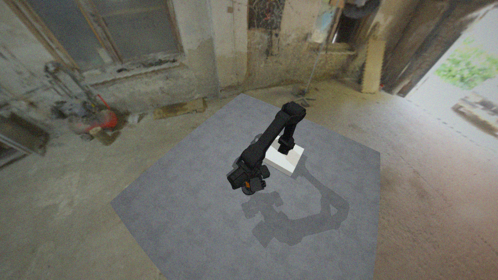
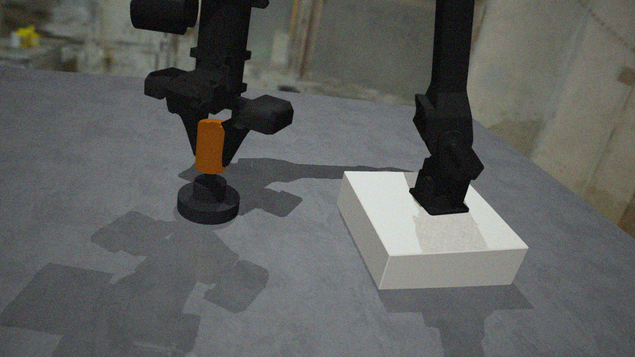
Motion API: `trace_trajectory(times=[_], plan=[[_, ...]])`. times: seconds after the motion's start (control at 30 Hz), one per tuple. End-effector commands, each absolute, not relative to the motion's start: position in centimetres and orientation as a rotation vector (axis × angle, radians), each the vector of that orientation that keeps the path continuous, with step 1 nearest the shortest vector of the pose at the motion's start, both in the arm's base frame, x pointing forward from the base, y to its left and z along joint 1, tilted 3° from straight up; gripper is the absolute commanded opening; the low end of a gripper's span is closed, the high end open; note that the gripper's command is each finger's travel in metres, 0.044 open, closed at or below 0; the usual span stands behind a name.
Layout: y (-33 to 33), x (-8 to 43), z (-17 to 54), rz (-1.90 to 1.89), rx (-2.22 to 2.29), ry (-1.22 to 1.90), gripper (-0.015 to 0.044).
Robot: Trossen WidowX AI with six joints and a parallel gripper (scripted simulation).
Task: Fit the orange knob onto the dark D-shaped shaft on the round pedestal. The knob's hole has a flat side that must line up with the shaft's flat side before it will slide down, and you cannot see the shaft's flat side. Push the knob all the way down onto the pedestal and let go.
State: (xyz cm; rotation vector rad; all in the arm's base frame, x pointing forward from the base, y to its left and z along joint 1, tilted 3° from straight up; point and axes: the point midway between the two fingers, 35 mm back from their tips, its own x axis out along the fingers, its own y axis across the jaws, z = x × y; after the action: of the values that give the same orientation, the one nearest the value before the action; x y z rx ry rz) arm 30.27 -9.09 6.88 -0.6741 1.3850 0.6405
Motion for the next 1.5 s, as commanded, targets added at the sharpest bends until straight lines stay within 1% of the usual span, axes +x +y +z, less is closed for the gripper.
trace_trajectory(times=[0.0,0.77,1.03,1.47], plan=[[-9.06,30.22,6.83,0.716,-0.753,1.358,0.0],[-9.06,30.17,6.95,0.723,-0.761,1.355,0.0],[-9.07,30.23,6.76,0.874,-0.927,1.292,0.0],[-9.04,30.24,6.51,0.875,-0.927,1.292,0.0]])
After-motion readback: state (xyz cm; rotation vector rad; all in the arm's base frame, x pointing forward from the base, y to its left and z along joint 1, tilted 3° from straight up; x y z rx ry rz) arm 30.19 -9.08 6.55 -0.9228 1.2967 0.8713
